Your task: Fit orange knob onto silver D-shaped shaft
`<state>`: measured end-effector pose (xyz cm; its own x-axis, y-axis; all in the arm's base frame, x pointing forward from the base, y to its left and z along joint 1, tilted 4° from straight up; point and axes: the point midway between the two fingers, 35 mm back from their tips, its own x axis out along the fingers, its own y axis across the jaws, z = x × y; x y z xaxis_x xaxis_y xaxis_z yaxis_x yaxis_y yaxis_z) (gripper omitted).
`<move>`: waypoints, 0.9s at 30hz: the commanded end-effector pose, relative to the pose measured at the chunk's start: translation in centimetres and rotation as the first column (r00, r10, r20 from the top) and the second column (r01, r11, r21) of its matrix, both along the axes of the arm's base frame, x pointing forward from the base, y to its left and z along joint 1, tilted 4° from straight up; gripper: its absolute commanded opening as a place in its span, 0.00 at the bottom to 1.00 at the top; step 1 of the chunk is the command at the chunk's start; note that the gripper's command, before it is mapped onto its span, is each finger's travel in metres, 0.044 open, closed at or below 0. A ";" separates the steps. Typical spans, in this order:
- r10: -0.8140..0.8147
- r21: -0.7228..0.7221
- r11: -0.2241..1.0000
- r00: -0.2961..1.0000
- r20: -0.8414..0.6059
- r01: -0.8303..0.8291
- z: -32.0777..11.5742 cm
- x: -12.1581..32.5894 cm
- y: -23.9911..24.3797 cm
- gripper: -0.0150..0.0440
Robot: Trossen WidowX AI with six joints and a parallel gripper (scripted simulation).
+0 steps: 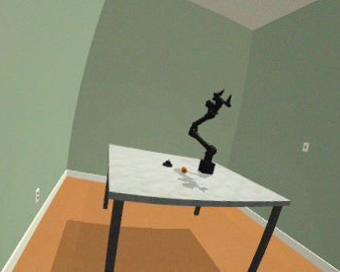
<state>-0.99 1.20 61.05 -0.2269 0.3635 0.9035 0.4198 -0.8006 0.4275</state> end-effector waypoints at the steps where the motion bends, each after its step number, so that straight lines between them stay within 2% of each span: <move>1: -0.006 -0.010 1.000 1.000 0.005 0.006 -0.1 -0.2 0.3 0.98; 6: -0.142 -0.264 0.950 0.984 0.103 0.165 -2.9 -2.6 9.4 1.00; 9: -0.206 -0.393 0.886 0.968 0.142 0.246 -5.1 -2.4 14.0 1.00; 12: -0.275 -0.549 0.769 0.945 0.176 0.326 -8.6 -0.7 19.4 1.00; 19: -0.433 -0.844 0.381 0.880 0.198 0.378 -18.8 7.5 27.9 1.00; 23: -0.530 -0.942 0.145 0.827 0.185 0.304 -25.2 13.3 29.4 1.00; 27: -0.636 -0.985 -0.070 0.754 0.164 0.155 -31.8 19.0 28.5 1.00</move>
